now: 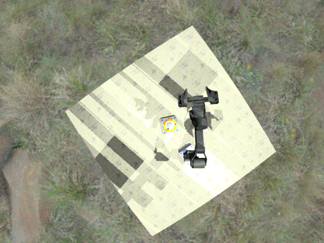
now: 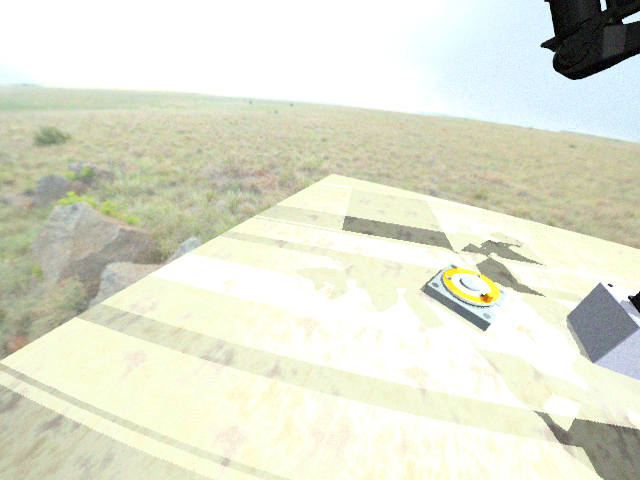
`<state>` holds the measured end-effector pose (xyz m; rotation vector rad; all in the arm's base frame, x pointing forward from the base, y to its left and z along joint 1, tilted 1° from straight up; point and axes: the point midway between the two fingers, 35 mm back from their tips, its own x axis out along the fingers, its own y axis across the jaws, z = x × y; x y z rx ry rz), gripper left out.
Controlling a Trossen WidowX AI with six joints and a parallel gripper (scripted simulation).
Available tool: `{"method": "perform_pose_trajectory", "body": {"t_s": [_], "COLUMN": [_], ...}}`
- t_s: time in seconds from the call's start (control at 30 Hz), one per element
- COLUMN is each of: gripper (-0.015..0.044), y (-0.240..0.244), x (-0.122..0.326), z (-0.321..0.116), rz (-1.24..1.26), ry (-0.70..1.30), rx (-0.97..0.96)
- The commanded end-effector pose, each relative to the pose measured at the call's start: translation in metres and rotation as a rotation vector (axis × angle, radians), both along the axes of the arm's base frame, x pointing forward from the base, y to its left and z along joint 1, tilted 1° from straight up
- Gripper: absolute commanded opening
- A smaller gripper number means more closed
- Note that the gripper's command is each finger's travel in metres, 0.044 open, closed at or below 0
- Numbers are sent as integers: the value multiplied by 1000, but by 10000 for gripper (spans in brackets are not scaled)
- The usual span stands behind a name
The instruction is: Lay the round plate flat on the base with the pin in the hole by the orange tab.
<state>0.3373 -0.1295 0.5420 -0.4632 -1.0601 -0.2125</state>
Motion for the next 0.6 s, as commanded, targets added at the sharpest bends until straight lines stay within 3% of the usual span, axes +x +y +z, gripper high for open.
{"method": "perform_pose_trajectory", "body": {"t_s": [0.0,0.23,0.3,0.47,0.57], "gripper": [374,190,138,6,0], "y": [0,23,29,77,94], "x": [4,109,116,144,144], "z": [-2,-107,-122,-226,-262], "rz": [6,158,159,214,225], "ry": [16,556,625,1055,1197], "rx": [11,314,316,433,474]}}
